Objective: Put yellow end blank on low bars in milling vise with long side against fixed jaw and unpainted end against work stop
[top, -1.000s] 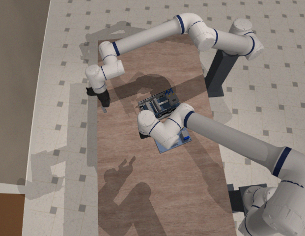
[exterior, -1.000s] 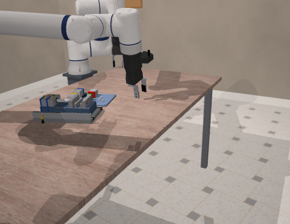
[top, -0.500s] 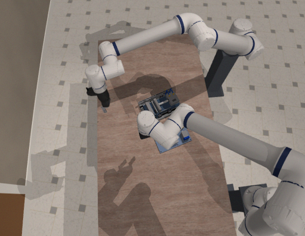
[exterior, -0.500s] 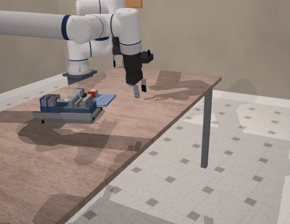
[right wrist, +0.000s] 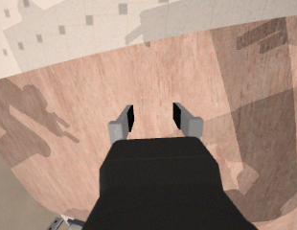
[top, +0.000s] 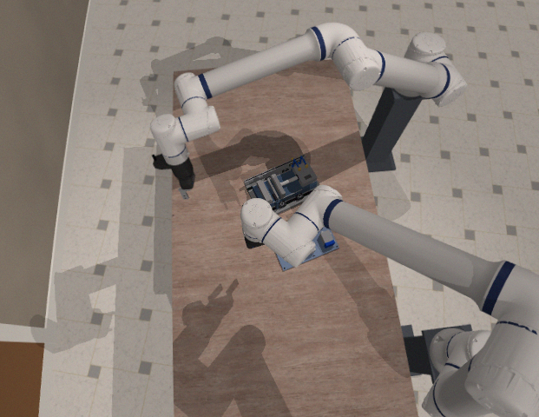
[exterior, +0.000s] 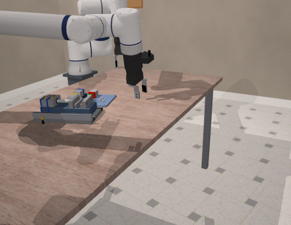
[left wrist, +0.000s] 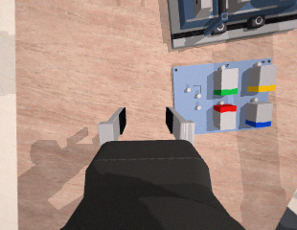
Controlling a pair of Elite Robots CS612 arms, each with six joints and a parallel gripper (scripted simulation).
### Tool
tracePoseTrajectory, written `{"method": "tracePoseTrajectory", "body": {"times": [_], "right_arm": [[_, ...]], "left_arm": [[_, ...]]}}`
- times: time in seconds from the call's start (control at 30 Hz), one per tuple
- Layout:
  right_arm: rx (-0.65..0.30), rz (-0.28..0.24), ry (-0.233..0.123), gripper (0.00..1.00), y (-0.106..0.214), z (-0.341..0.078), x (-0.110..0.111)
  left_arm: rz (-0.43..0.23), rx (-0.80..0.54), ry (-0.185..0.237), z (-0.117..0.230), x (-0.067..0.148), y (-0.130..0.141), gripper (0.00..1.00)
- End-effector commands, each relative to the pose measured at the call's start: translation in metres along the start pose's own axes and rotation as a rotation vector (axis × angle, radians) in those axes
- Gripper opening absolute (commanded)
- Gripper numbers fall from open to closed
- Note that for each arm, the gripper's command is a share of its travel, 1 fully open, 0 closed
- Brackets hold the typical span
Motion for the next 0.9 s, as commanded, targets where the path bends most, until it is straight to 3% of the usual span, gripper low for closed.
{"method": "tracePoseTrajectory", "body": {"times": [0.0, 0.87], "right_arm": [[0.001, 0.002, -0.001, 1.0, 0.0, -0.001, 0.002], [0.001, 0.002, -0.001, 1.0, 0.0, -0.001, 0.002]], "left_arm": [[0.001, -0.001, -0.001, -0.003, 0.001, 0.003, 1.0], [-0.001, -0.006, -0.002, -0.034, 0.001, 0.041, 1.0]]}}
Point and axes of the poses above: on each arm, the point where the finger pads meet when closed, its own x axis back along the fingers, its own z axis across the jaws, y = z × x, the point moved 4 cm from there along x, back along the fingers, and after that the axes turned 4 degrees about x, right-handed, at the moved point
